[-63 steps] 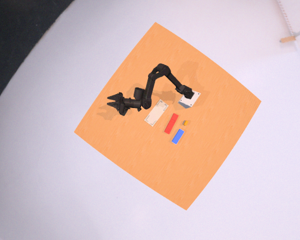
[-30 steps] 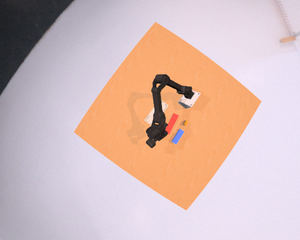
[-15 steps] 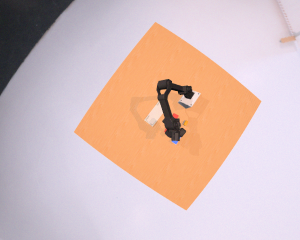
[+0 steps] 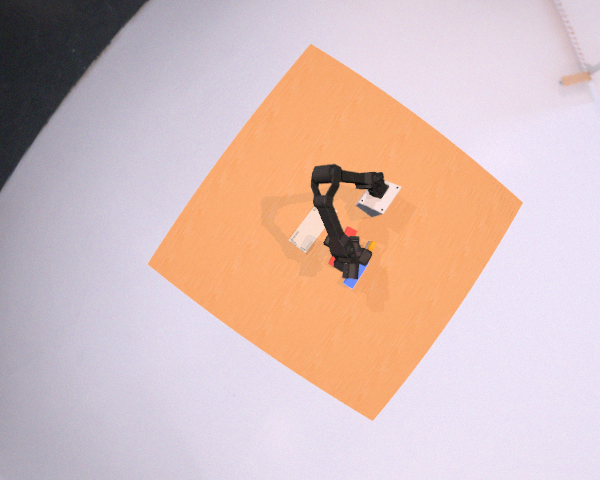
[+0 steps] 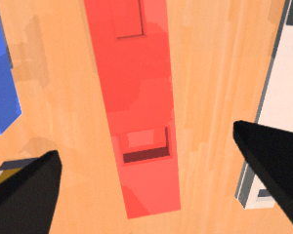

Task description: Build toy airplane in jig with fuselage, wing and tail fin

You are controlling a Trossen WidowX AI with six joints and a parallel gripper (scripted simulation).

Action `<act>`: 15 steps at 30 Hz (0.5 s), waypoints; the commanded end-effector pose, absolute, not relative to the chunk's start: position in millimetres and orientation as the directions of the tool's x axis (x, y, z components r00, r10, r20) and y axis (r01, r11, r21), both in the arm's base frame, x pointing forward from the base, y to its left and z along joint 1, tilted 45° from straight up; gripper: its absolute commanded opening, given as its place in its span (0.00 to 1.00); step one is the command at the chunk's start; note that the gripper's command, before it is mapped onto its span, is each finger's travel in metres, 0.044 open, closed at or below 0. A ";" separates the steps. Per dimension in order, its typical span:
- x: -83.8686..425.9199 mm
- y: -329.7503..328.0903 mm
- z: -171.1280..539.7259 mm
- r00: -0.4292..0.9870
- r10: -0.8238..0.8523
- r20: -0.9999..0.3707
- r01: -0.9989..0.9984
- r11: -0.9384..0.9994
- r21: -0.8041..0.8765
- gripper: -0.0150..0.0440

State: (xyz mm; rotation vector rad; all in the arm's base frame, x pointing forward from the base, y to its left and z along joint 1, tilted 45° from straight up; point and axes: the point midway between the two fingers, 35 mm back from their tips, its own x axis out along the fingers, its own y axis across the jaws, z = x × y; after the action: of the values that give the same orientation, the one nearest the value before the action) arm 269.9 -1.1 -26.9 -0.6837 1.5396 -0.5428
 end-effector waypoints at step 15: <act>269.6 -25.6 -52.0 -0.013 -0.706 -0.709 -0.107 0.705 -0.701 1.00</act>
State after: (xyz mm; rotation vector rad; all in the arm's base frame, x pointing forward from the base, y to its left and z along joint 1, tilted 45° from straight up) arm 270.7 -21.0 -48.4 -0.6864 1.5313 -0.5371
